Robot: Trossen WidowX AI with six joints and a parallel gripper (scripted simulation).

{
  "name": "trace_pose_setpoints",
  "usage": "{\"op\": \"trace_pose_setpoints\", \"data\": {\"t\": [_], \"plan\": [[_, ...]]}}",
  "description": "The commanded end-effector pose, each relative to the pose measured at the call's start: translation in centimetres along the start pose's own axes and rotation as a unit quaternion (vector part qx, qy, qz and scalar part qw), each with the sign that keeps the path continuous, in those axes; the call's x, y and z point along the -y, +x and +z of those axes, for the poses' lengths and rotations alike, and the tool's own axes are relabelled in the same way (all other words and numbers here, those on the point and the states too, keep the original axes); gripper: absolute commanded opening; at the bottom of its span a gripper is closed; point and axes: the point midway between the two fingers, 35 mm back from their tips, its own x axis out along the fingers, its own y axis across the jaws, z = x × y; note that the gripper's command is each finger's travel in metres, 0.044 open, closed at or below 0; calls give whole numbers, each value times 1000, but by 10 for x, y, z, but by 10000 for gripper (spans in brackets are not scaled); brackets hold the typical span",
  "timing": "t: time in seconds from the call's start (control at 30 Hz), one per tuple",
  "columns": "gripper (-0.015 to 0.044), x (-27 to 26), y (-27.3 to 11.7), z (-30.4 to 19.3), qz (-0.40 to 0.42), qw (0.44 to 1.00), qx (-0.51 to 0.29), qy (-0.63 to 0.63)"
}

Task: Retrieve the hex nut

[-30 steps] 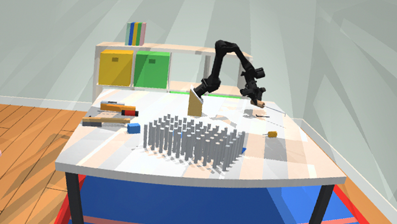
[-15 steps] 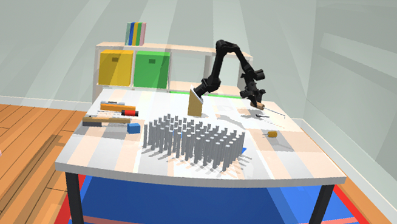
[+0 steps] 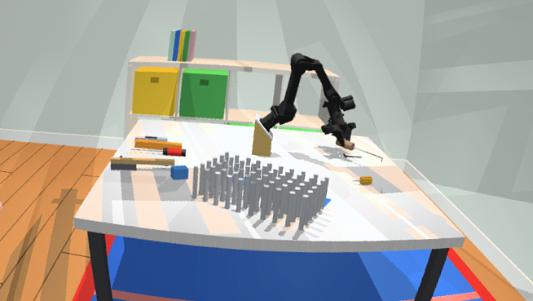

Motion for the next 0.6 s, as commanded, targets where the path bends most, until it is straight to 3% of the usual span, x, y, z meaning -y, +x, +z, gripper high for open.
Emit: {"op": "trace_pose_setpoints", "data": {"t": [0.0,0.57], "plan": [[0,-2,4,3,1,1000,0,-3],[0,-5,15,9,0,1000,-2,-4]]}}
